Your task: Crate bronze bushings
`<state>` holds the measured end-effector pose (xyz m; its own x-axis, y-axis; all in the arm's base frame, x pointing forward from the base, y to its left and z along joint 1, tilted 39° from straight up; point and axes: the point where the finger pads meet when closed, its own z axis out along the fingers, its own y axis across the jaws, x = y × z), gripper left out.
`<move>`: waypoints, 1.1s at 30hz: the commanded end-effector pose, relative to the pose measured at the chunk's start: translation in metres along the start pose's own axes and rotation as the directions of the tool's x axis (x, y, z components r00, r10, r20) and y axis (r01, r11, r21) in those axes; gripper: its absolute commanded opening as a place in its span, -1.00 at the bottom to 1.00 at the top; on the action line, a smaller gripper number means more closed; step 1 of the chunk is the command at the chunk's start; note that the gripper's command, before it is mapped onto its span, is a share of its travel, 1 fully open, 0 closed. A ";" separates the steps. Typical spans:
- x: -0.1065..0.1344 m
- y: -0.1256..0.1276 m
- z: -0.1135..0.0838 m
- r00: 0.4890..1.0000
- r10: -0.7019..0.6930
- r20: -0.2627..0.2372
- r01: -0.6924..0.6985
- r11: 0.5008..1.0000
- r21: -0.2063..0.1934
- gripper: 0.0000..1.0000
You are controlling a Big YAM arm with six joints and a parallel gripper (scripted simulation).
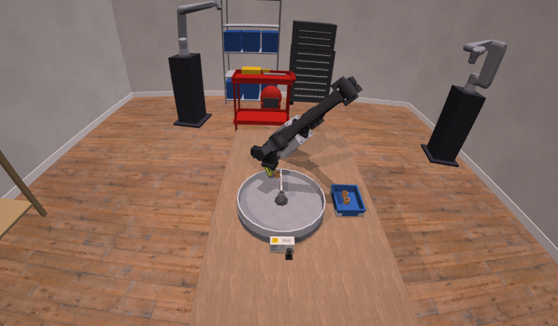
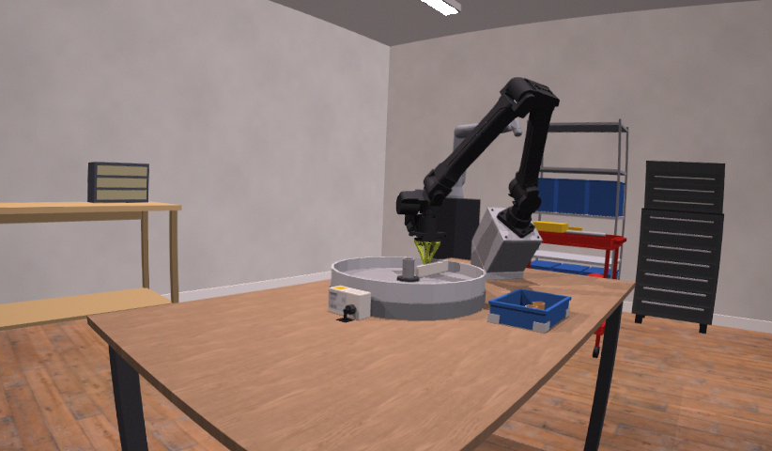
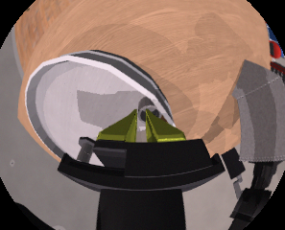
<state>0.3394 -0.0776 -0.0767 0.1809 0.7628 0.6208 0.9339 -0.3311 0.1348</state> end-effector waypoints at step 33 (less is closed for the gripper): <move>0.000 0.005 -0.001 1.000 -0.001 0.003 0.001 1.000 -0.016 -0.75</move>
<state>0.3401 -0.0776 -0.0779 0.1836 0.7621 0.6209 0.9328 -0.3343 0.1345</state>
